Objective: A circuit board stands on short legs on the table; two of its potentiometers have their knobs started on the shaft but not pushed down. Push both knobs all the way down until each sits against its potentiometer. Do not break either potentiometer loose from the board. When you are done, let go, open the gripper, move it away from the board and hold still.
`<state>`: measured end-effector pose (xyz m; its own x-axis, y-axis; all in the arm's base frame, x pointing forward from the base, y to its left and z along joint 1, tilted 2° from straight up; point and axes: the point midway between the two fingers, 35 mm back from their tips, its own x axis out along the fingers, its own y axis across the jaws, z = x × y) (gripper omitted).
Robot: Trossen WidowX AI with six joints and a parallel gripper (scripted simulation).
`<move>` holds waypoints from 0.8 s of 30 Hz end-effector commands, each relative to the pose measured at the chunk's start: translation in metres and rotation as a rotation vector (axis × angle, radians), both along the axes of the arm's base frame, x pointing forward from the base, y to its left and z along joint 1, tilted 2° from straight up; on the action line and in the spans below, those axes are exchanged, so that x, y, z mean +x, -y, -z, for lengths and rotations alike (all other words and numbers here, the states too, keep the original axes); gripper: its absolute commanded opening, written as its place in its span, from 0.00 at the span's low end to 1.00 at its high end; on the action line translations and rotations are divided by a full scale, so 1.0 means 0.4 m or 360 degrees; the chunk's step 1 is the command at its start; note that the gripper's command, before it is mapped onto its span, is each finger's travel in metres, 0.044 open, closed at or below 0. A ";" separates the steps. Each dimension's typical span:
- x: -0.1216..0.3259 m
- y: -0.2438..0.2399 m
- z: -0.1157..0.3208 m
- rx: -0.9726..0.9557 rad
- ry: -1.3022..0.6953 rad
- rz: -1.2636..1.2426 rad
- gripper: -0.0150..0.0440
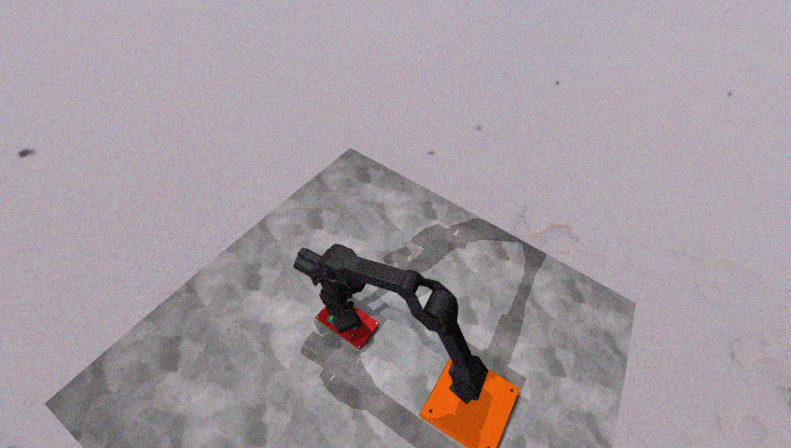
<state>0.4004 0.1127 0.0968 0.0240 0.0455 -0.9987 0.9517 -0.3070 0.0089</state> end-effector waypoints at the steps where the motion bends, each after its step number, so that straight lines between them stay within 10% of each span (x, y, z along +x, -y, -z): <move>1: 0.006 0.000 -0.023 0.0000 0.0019 0.0004 0.25; 20: -0.181 0.079 -0.060 -0.0005 -0.0002 0.0002 1.00; 24: -0.288 0.118 -0.061 -0.0007 -0.0004 0.0003 1.00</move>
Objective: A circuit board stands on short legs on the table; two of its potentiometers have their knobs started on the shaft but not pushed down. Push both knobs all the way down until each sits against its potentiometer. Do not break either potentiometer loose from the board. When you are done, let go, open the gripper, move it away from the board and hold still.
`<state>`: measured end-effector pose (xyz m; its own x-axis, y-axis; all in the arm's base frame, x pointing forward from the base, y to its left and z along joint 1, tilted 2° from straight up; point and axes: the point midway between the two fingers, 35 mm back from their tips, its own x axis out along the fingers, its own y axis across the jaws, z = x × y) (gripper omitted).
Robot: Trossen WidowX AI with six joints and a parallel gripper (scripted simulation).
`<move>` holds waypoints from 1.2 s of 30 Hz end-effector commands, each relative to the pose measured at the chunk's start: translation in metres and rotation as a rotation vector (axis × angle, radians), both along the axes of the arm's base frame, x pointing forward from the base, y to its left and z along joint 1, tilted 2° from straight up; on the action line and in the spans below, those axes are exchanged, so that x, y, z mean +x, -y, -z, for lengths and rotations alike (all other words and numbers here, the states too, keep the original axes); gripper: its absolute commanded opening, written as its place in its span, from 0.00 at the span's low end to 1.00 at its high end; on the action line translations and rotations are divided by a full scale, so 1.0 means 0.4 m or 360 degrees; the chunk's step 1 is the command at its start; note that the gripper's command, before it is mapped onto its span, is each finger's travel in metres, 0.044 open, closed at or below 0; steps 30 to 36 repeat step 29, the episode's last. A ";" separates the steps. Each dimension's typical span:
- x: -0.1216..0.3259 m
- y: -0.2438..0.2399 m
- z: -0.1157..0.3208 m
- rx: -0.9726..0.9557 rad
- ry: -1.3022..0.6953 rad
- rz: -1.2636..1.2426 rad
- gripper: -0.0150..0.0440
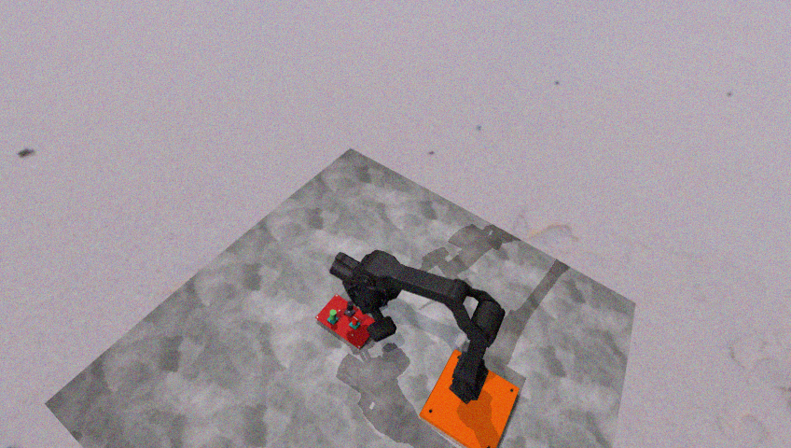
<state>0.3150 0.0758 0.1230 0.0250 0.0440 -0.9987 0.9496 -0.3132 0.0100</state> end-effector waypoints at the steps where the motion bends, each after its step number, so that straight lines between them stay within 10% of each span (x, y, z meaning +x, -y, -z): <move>1: -0.102 0.035 0.007 -0.0006 -0.0006 -0.0007 1.00; 36: -0.197 0.064 0.025 -0.0008 -0.0008 -0.0006 1.00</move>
